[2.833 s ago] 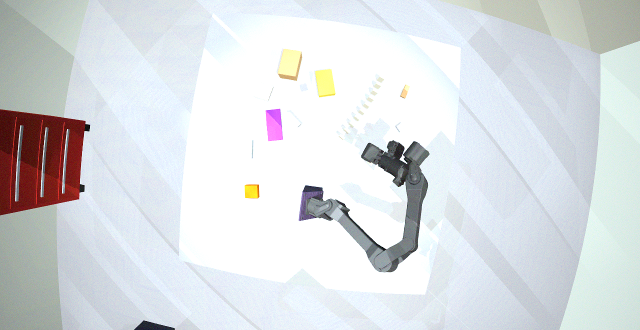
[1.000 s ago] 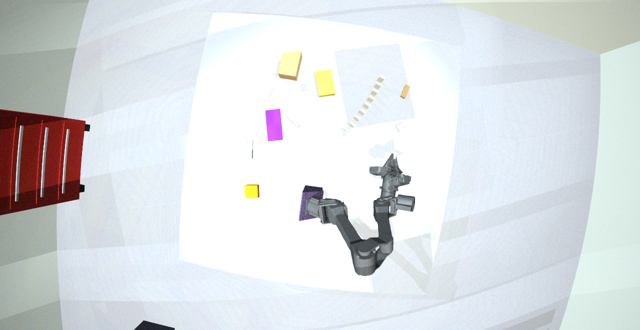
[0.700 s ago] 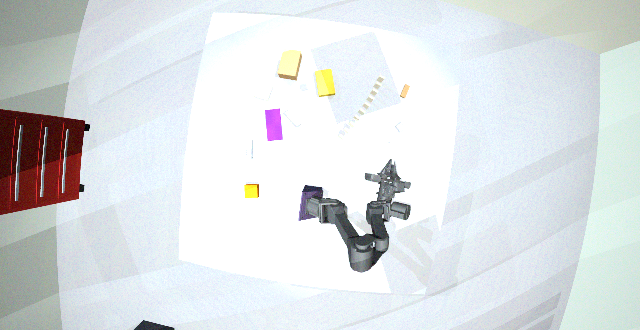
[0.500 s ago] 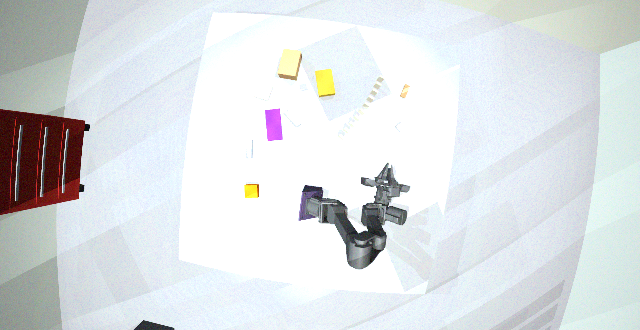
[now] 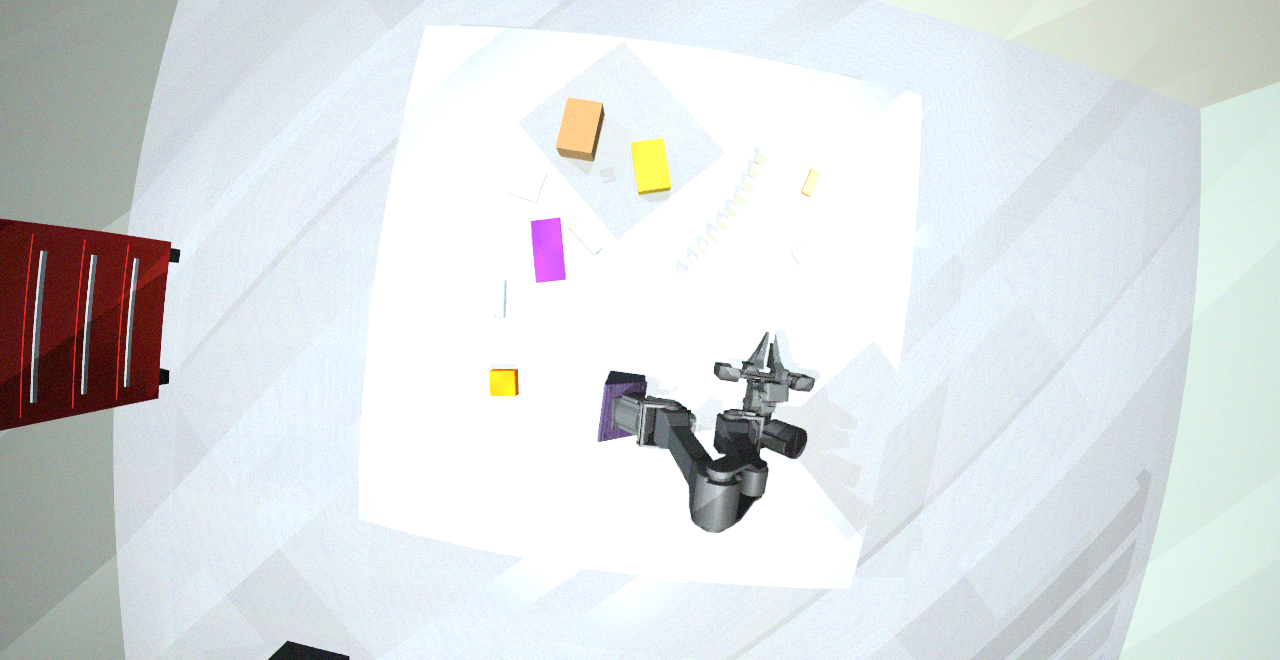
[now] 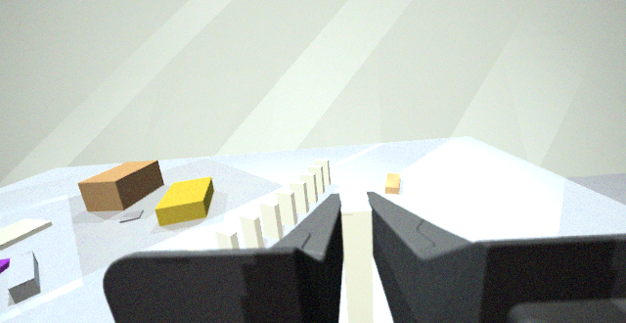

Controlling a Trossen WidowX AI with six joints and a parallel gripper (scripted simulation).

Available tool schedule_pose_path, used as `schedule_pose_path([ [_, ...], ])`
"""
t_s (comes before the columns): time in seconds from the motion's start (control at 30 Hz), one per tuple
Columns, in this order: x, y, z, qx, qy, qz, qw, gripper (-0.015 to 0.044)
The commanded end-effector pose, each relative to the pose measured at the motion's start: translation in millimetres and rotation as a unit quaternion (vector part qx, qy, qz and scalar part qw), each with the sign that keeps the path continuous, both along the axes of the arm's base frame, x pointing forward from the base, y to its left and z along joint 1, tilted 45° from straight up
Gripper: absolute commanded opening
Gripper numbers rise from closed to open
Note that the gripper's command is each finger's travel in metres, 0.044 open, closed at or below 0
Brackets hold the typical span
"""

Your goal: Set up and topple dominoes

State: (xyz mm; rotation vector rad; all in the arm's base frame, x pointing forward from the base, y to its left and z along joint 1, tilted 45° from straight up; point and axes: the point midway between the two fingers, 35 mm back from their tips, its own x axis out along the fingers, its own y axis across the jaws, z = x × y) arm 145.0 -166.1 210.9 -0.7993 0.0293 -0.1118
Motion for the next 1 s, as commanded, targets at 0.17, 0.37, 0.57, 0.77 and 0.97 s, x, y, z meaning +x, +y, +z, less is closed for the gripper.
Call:
schedule_pose_path([
  [0.17, -0.2, 1.1, -0.3, -0.005, 0.001, 0.002, 1.0, 0.003],
  [0.37, -0.2, -2.9, -1.8, -0.005, 0.001, 0.002, 1.0, 0.003],
  [0.57, -0.4, -12.7, -6.0, -0.006, 0.001, 0.002, 1.0, 0.003],
  [0.77, -0.6, -22.2, -11.2, -0.006, 0.002, 0.002, 1.0, 0.003],
  [0.97, -0.8, -31.6, -17.4, -0.007, 0.002, 0.002, 1.0, 0.003],
])
